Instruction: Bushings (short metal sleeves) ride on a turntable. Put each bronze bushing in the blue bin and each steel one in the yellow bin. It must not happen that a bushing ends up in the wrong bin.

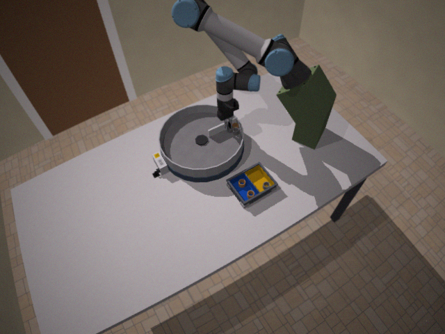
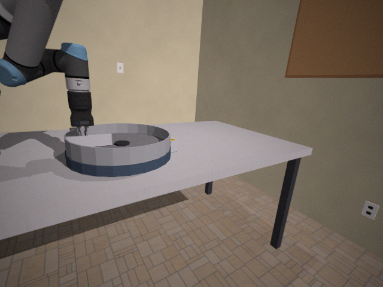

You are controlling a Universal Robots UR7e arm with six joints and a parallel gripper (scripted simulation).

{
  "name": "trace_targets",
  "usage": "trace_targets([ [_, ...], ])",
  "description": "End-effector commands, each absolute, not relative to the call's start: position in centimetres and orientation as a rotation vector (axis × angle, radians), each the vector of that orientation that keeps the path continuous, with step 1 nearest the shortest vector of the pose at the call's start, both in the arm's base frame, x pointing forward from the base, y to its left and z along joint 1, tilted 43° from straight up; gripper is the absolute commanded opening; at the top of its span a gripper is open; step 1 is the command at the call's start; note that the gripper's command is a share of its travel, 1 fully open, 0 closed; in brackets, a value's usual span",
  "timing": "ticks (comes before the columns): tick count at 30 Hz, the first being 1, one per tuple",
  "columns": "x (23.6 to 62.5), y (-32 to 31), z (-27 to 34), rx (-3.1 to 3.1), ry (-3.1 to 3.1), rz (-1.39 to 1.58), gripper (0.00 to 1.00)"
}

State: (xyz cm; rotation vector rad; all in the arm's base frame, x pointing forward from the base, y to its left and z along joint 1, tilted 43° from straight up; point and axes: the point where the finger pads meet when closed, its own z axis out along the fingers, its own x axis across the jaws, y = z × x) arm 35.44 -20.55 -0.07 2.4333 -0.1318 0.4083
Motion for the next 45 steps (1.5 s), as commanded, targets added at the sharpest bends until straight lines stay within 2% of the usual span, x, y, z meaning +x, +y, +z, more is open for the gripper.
trace_targets([
  [1,35.6,-20.8,-0.4,2.433,-0.131,0.409,0.40],
  [36,36.1,-22.1,-1.9,2.432,-0.131,0.410,0.40],
  [37,36.1,-22.1,-1.8,2.433,-0.131,0.410,0.00],
  [45,36.1,-22.1,-1.8,2.433,-0.131,0.410,0.00],
])
